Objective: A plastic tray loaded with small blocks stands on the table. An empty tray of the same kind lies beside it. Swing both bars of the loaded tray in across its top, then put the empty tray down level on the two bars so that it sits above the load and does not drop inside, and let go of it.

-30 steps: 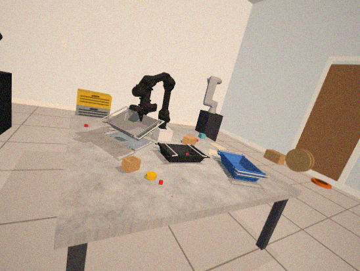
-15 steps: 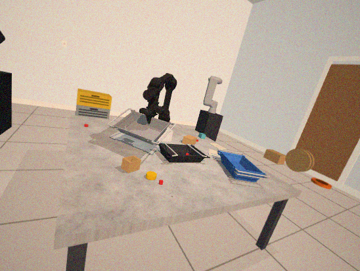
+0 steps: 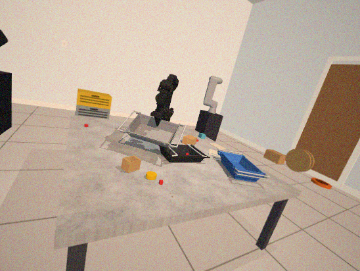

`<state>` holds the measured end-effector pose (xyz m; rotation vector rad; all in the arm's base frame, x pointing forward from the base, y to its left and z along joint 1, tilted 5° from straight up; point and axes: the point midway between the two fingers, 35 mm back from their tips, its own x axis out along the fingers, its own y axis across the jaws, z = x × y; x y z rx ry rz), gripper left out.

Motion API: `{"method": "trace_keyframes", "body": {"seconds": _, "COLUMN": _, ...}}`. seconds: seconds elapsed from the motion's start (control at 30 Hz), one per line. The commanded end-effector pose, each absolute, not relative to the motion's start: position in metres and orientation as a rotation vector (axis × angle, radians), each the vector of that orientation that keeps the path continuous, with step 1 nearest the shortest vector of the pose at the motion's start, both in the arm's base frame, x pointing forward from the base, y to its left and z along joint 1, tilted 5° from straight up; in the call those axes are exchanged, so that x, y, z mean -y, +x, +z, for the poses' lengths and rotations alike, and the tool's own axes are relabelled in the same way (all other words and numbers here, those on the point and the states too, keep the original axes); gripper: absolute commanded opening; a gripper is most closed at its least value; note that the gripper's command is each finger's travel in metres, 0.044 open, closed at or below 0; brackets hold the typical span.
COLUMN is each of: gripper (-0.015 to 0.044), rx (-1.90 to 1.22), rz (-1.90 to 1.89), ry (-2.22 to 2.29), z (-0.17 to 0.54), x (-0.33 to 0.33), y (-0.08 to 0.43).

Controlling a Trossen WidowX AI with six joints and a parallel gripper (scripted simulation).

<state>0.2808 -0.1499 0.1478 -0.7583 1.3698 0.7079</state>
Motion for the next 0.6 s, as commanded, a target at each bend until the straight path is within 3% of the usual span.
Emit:
{"method": "trace_keyframes", "body": {"seconds": 0.0, "gripper": 0.0, "rx": -1.345, "rz": 0.731, "ry": -0.824, "z": 0.154, "x": 0.138, "y": 0.288}}
{"method": "trace_keyframes", "body": {"seconds": 0.57, "gripper": 0.0, "rx": -1.267, "rz": 0.9, "ry": -1.007, "z": 0.156, "x": 0.078, "y": 0.307}}
